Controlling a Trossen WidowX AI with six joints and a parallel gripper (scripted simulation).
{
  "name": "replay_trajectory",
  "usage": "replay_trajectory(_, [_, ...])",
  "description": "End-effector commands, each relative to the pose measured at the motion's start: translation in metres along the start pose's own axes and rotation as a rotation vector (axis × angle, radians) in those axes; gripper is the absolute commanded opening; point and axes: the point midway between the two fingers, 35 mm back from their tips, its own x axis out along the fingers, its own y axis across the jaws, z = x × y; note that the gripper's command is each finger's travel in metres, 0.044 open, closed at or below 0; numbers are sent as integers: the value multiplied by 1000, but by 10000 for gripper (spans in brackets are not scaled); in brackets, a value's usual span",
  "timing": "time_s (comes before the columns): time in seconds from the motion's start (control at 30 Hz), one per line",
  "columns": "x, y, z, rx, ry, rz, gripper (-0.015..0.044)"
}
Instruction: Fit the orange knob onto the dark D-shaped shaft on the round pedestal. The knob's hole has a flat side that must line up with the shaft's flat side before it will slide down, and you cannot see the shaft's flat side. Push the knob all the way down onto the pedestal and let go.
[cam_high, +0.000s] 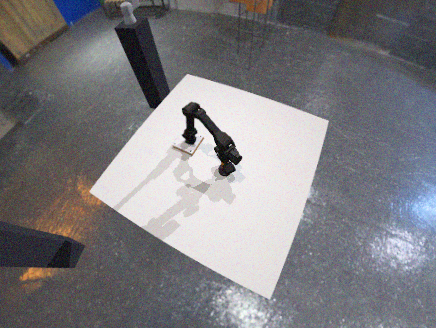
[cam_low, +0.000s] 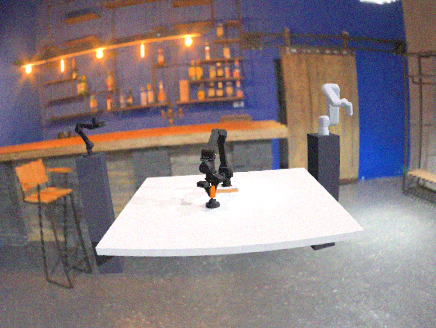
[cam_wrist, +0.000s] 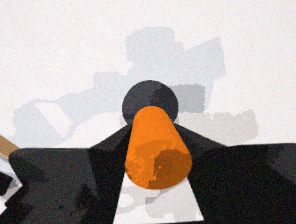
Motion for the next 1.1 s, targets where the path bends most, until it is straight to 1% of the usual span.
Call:
replay_trajectory(0.0, [1, 1, 1, -8, -7, -4, 0])
replay_trajectory(0.53, [-4, -2, 2, -8, -8, -4, 0])
replay_trajectory(0.63, [-4, -2, 2, -62, -7, -4, 0])
replay_trajectory(0.77, [-5, -5, 3, -207, -7, -5, 0])
replay_trajectory(1.07, [1, -8, 4, -217, -7, -5, 0])
